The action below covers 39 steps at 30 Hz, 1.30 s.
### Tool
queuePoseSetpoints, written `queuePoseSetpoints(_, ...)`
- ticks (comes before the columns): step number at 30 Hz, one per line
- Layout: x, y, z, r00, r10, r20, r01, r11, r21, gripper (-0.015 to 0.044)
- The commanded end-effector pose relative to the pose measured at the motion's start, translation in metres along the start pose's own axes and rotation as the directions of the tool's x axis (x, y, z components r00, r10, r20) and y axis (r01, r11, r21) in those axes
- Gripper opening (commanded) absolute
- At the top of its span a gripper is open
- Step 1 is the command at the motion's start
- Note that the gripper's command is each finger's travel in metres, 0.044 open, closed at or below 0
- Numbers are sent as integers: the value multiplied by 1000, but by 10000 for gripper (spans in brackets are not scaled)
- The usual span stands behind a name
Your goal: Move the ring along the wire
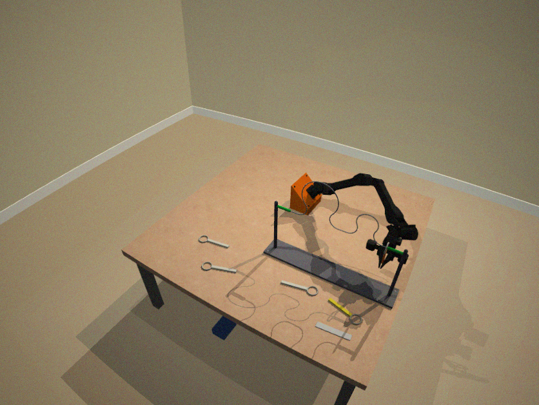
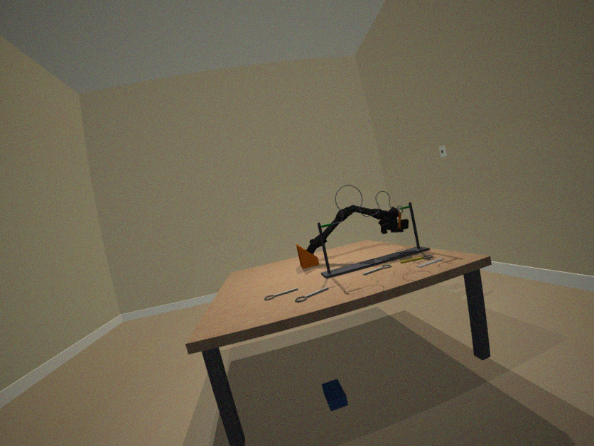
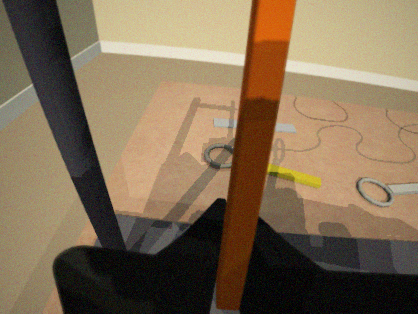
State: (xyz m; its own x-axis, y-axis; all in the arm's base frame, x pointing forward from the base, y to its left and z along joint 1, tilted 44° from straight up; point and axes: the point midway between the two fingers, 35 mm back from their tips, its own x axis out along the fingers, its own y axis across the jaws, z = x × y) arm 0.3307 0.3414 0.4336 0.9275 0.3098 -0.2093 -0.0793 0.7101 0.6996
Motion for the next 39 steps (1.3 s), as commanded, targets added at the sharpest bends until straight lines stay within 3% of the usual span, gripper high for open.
queuePoseSetpoints(1, -9, -4, 2, 998, -1, -58, 1, 1000, 2, -150)
queuePoseSetpoints(8, -20, -16, 3, 990, -18, -143, 14, 1000, -27, -150)
queuePoseSetpoints(25, -20, -55, 5, 985, -119, -127, 91, 973, -210, -150)
queuePoseSetpoints(39, -26, -100, 20, 964, -258, -67, 197, 859, -473, -150)
